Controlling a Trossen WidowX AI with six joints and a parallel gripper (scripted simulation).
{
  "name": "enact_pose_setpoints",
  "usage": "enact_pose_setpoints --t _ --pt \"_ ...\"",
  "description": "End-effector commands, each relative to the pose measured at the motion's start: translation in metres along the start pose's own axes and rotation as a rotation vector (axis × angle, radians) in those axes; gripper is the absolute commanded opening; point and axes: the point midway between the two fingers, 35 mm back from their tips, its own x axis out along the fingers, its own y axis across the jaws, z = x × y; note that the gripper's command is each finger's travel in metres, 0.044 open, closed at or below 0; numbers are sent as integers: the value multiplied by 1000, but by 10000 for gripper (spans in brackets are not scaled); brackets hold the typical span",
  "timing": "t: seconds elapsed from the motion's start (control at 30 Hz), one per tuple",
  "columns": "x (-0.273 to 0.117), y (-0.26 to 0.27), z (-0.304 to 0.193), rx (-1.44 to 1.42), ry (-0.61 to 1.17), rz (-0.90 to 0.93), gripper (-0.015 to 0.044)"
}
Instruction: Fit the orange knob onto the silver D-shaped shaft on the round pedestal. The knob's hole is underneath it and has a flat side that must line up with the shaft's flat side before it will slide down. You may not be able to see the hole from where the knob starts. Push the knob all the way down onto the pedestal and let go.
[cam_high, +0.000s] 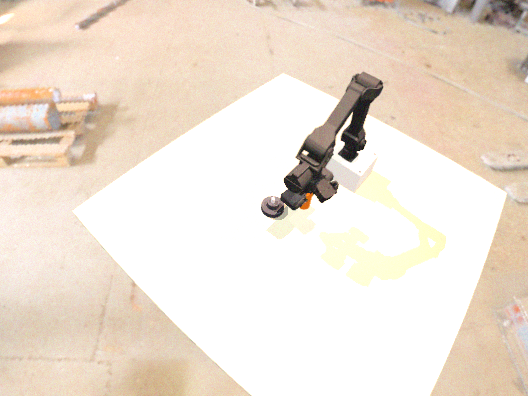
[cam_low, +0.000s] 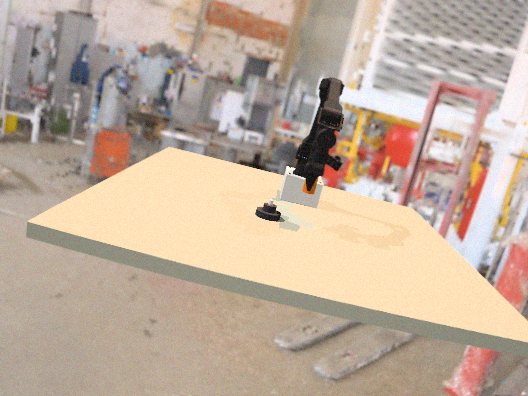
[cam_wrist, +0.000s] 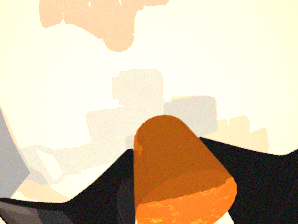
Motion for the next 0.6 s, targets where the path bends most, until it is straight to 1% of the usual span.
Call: enact_pose_setpoints --t 0.0,0.57 --pt "1 -7 -9 -3 -3 -9 0" --pt "14 -20 -60 -3 1 -10 0"
